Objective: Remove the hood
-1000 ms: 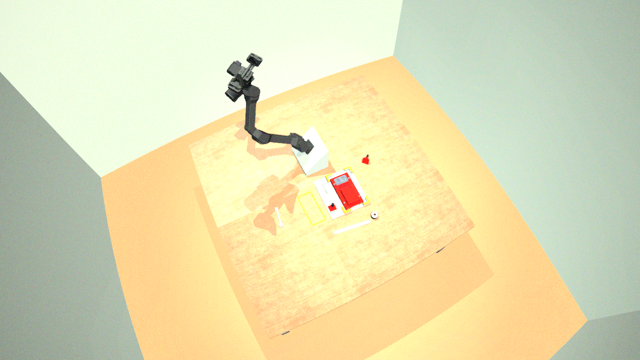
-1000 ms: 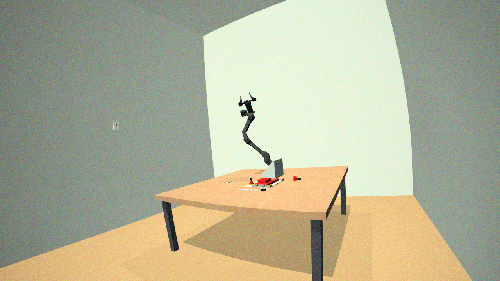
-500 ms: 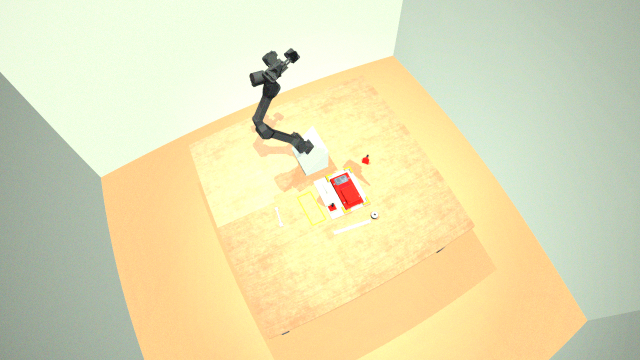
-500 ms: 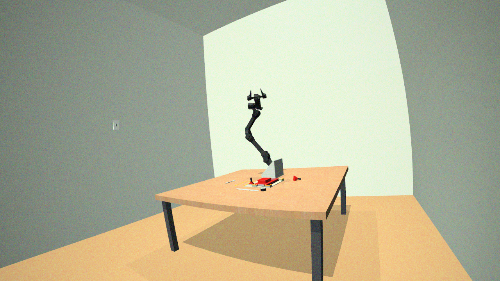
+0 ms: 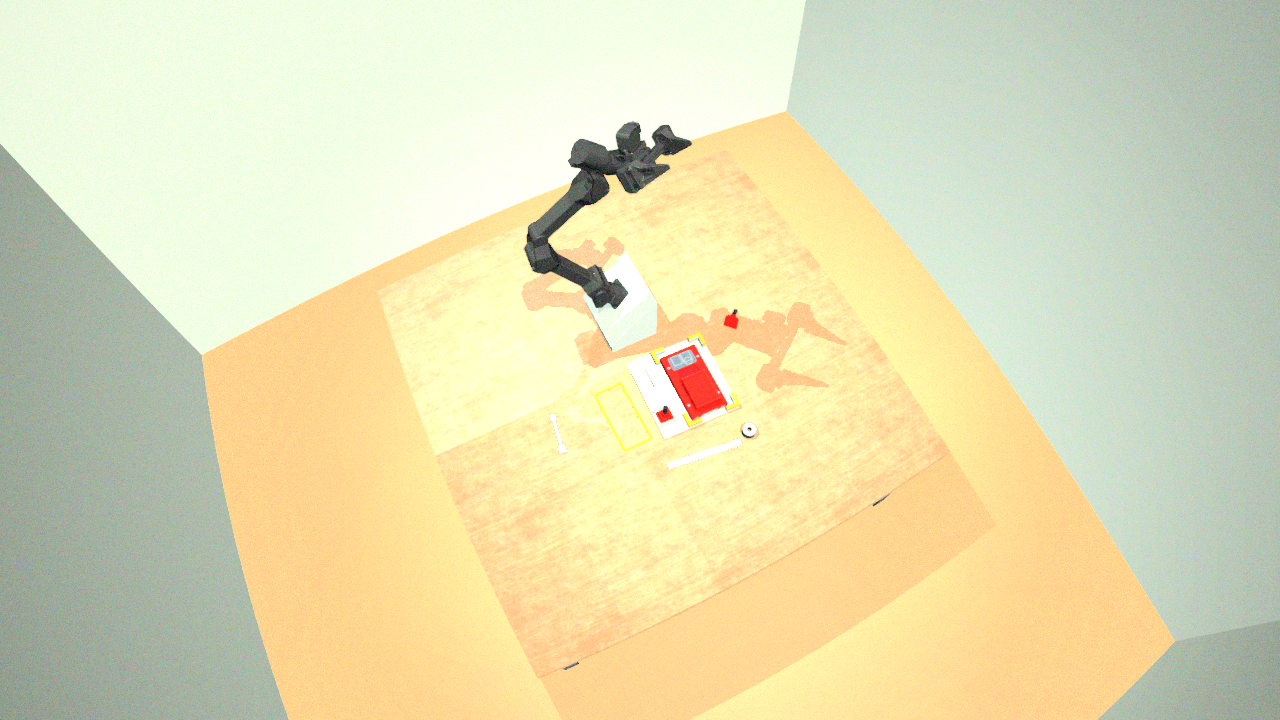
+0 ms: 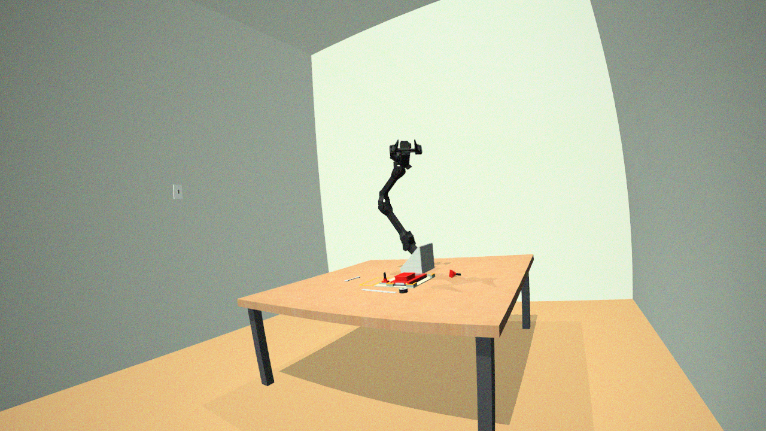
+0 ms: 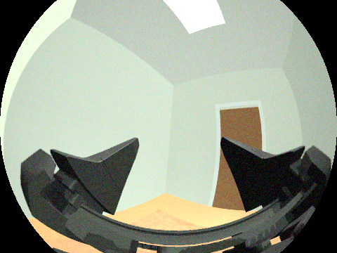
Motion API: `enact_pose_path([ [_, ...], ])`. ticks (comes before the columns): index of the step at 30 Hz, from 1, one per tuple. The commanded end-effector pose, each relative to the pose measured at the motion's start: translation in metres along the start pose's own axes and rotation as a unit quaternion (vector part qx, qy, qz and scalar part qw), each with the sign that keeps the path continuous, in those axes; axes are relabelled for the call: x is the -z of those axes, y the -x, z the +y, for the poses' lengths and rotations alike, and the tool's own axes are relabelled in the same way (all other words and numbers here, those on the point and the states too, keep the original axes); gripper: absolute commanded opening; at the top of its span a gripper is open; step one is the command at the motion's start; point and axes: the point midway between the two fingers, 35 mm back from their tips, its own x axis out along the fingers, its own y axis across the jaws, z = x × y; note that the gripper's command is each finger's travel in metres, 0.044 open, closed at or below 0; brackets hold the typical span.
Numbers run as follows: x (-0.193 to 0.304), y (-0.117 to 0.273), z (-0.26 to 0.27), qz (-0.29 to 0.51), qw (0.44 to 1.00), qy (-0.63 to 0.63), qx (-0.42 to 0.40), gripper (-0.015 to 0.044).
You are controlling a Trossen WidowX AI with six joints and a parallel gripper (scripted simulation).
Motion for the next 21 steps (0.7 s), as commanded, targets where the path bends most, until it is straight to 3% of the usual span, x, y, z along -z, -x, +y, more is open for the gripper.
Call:
enact_pose_path([
  [1, 0.043, -0.021, 0.009, 0.050, 0.999, -0.010, -0.011, 0.0440],
  [13, 0.203, -0.058, 0.010, 0.254, 0.967, 0.006, -0.012, 0.0440],
  [21, 0.326, -0.052, -0.002, 0.413, 0.910, -0.043, 0.013, 0.0440],
])
